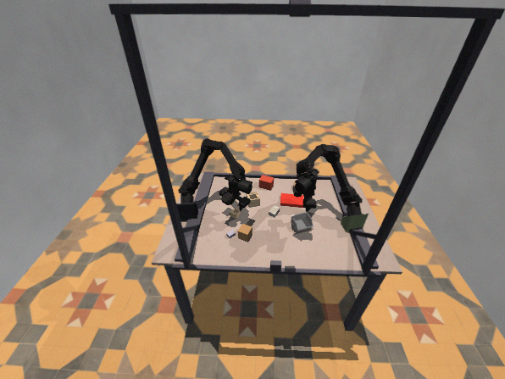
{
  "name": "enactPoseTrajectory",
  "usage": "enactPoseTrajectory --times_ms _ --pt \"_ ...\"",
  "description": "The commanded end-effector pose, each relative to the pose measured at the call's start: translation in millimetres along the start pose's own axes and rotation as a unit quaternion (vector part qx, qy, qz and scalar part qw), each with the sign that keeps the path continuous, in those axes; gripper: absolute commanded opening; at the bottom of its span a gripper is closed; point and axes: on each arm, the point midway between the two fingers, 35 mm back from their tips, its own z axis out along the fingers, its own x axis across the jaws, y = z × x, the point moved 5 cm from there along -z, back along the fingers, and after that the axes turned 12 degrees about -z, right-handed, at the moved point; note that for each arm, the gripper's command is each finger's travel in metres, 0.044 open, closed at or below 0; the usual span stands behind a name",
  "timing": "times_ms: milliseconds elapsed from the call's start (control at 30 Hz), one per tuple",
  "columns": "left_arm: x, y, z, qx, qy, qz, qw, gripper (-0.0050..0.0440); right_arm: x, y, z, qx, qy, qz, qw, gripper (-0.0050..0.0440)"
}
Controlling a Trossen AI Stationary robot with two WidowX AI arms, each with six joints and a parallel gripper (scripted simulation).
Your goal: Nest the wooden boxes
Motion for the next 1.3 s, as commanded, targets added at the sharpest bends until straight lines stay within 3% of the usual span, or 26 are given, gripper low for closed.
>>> enactPoseTrajectory --times_ms 0,733,1000,1233,1267 --pt "3.8 -2.8 -4.1 -0.002 0.007 -0.006 1.000 0.0400 -0.4 2.4 -3.7 -0.006 0.002 0.006 1.000 0.0400" --pt "1.5 -2.5 -3.4 0.000 0.007 -0.005 1.000 0.0400 -1.9 1.2 -3.1 -0.005 0.004 0.005 1.000 0.0400" --pt "1.7 -2.6 -3.5 -0.001 0.007 -0.039 0.999 0.0208 -1.9 1.2 -3.1 -0.005 0.004 0.005 1.000 0.0400" --pt "2.4 -2.7 -4.0 -0.002 0.007 -0.176 0.984 0.0040 -1.9 1.2 -3.1 -0.005 0.004 0.005 1.000 0.0400" --pt "2.4 -2.7 -4.0 -0.002 0.007 -0.176 0.984 0.0040 -1.9 1.2 -3.1 -0.005 0.004 0.005 1.000 0.0400"
